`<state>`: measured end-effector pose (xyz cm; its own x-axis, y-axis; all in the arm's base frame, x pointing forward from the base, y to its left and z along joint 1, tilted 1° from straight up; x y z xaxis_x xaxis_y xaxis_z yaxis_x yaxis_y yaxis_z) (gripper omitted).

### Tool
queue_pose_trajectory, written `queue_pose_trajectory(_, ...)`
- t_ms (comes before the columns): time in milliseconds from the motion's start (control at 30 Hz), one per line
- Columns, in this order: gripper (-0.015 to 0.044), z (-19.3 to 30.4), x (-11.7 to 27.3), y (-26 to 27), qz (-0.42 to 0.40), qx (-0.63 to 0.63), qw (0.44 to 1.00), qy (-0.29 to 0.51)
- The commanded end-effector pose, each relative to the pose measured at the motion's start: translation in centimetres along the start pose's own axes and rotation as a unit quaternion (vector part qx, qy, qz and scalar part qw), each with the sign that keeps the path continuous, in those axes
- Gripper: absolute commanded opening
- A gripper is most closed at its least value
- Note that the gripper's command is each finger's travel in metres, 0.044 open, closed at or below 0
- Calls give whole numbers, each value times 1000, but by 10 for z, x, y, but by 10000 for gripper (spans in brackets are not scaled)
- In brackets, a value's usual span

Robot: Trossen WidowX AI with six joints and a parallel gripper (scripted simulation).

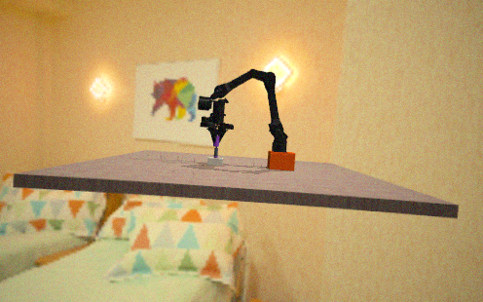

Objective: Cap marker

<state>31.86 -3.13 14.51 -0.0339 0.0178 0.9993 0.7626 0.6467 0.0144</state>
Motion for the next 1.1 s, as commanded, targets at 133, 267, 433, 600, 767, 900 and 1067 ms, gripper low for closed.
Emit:
queue_pose_trajectory(133, 0, 1, -16, 0, 1, -3, 1000, 4)
queue_pose_trajectory(267, 0, 1, -23, 0, 1, -3, 1000, 4)
queue_pose_trajectory(433, 0, 1, -31, 0, 1, -3, 1000, 4)
queue_pose_trajectory(600, 0, 1, -39, -1, 1, -3, 1000, 4)
queue_pose_trajectory(767, 0, 2, -43, -1, 1, -3, 1000, 4)
queue_pose_trajectory(900, 0, 2, -43, -1, 1, -3, 1000, 4)
queue_pose_trajectory(1067, 0, 2, -43, -1, 1, -3, 1000, 4)
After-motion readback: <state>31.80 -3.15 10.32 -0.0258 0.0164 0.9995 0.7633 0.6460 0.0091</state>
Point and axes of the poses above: the point midway between the two fingers, 35 mm back from their tips, its own x axis back along the fingers, its own y axis across the jaws, z = x × y, the point moved 8 cm from there along x, back along the fingers, and after that the axes turned 1 degree about -x, right-handed, at the moved point
